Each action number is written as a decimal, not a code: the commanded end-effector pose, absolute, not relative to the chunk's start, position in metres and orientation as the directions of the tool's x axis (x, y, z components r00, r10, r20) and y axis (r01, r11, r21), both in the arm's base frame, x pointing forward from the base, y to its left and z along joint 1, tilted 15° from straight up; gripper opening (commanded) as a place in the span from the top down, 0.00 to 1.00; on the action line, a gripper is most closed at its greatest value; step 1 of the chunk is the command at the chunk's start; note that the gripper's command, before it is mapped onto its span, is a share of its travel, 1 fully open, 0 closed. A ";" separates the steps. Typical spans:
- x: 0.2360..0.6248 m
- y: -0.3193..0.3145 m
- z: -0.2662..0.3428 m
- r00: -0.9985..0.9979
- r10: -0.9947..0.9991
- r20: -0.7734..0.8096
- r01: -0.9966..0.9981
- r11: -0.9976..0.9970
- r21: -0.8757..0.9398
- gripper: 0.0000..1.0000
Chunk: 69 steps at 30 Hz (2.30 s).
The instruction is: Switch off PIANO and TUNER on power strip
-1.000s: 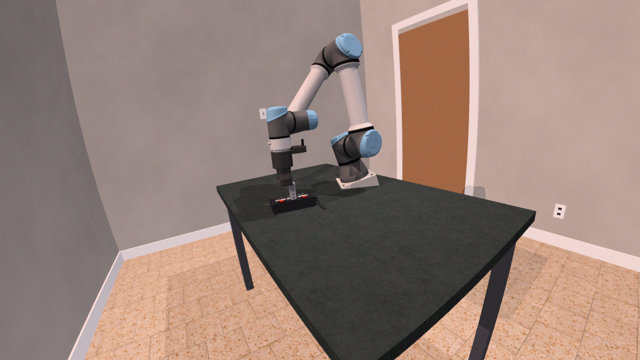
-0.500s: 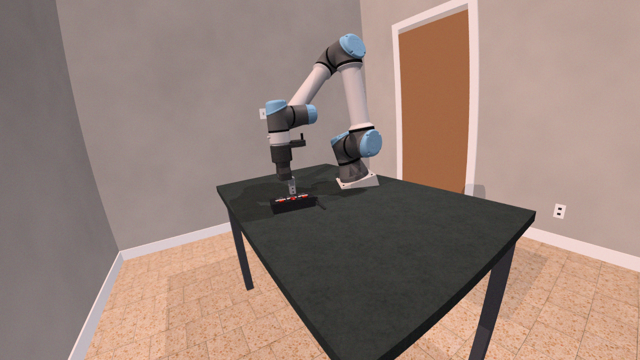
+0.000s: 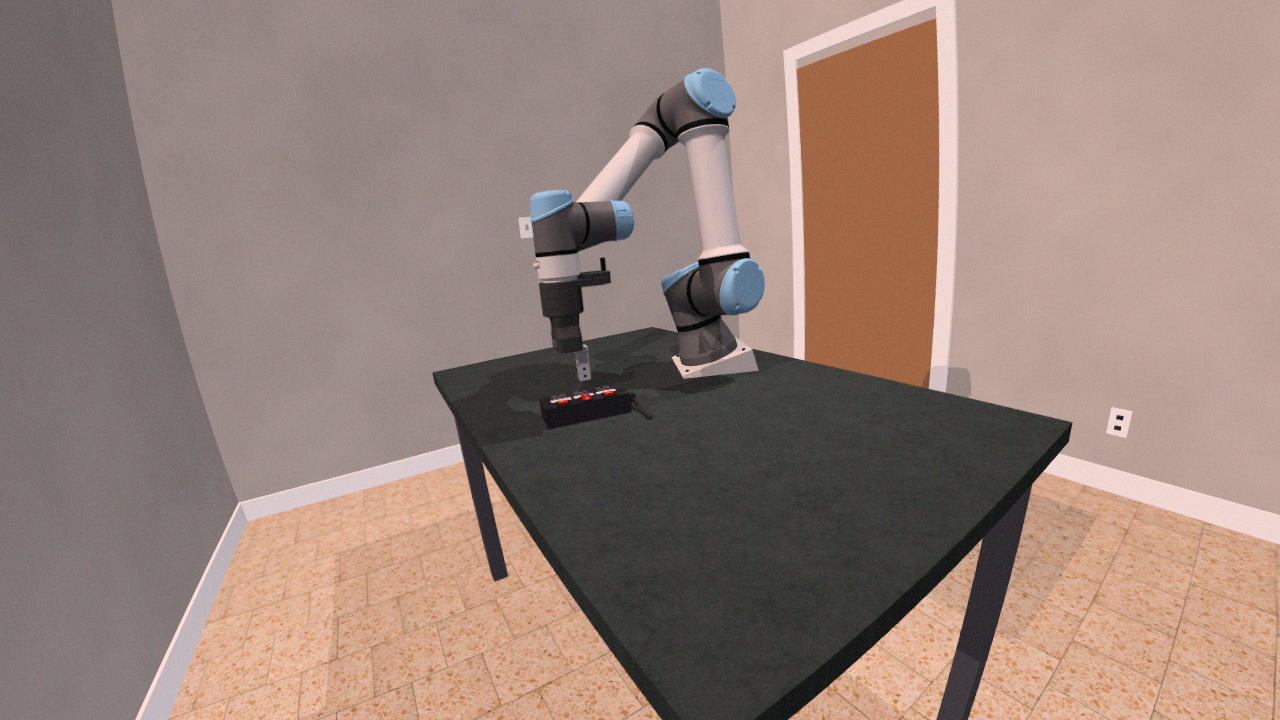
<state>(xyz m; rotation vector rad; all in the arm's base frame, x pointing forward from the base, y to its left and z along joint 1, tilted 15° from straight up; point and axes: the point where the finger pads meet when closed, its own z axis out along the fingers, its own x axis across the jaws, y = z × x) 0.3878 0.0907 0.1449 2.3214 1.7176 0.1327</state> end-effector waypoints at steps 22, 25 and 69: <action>0.342 0.105 0.147 0.301 0.951 -0.074 0.928 -0.274 0.254 1.00; 0.342 0.105 0.147 0.301 0.951 -0.074 0.928 -0.274 0.254 1.00; 0.343 0.105 0.144 0.301 0.951 -0.075 0.928 -0.274 0.254 1.00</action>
